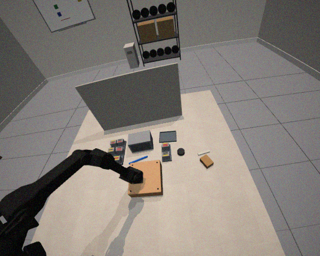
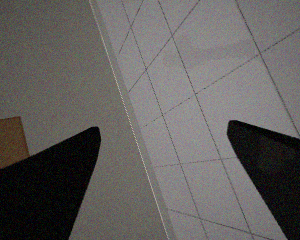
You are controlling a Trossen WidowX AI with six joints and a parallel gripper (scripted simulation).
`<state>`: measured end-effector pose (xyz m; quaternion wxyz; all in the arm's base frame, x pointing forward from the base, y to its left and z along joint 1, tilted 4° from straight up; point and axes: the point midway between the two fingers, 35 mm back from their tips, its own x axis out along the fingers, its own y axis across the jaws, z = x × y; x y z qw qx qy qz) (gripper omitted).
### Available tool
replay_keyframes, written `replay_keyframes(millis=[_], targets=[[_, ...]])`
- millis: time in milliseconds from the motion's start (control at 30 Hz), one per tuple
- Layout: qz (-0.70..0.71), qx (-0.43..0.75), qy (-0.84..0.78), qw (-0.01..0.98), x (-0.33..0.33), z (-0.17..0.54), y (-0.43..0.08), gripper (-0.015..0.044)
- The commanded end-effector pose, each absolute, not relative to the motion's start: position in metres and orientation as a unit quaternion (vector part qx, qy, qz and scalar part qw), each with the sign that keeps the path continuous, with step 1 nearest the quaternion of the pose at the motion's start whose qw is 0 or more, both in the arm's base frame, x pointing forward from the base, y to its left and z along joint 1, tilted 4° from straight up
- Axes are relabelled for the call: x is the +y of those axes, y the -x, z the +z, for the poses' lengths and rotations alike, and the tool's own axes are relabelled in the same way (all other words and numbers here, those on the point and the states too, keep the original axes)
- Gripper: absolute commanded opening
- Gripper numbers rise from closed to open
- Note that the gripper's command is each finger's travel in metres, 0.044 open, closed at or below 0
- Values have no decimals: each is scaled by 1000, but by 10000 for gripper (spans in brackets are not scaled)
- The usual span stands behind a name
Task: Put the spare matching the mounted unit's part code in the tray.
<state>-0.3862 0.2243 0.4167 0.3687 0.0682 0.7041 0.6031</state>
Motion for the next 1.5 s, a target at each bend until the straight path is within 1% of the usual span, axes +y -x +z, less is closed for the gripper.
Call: replay_keyframes(millis=[0,33,200,267,400,567,867,1133,1467], targets=[[603,704,-68,369,224,417,386,426],[603,704,-68,369,224,417,386,440],[602,703,-70,371,227,416,385,440],[596,696,-80,393,247,412,371,440],[573,673,-109,455,301,400,325,440],[552,638,-110,525,353,379,271,440],[500,585,-91,632,417,344,159,440],[439,547,-76,709,442,321,44,440],[350,527,-68,772,435,292,-81,440]])
